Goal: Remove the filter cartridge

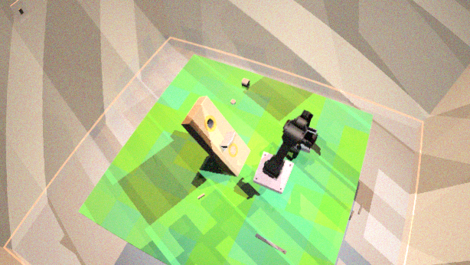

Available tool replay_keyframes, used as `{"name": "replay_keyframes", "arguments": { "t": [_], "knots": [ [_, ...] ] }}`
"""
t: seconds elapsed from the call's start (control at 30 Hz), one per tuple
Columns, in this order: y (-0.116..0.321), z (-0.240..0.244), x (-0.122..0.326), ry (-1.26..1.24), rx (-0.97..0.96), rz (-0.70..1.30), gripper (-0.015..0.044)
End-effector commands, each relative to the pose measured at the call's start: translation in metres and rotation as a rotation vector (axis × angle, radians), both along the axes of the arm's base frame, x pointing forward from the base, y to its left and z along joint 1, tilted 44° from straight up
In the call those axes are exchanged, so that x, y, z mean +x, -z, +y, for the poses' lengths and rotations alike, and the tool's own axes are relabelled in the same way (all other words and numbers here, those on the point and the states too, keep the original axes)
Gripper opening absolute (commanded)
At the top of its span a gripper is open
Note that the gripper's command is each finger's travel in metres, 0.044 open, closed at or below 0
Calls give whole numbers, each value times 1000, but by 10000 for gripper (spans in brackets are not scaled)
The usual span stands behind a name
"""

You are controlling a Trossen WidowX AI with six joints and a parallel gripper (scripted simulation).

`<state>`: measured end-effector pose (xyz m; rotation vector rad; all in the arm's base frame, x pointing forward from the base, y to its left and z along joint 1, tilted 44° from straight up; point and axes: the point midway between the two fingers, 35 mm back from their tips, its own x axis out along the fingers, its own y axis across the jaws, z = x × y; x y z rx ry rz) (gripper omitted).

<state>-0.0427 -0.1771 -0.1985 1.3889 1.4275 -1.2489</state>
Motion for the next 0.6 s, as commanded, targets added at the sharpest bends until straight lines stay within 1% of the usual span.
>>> {"name": "replay_keyframes", "arguments": {
  "t": [0.0,0.4,0.5,0.57],
  "knots": [
    [0,-1,0,0,-2,0,131],
    [0,-1,0,0,-2,0,440],
    [0,-1,0,0,-2,0,440],
    [-7,-10,0,0,-3,0,440]
  ]
}}
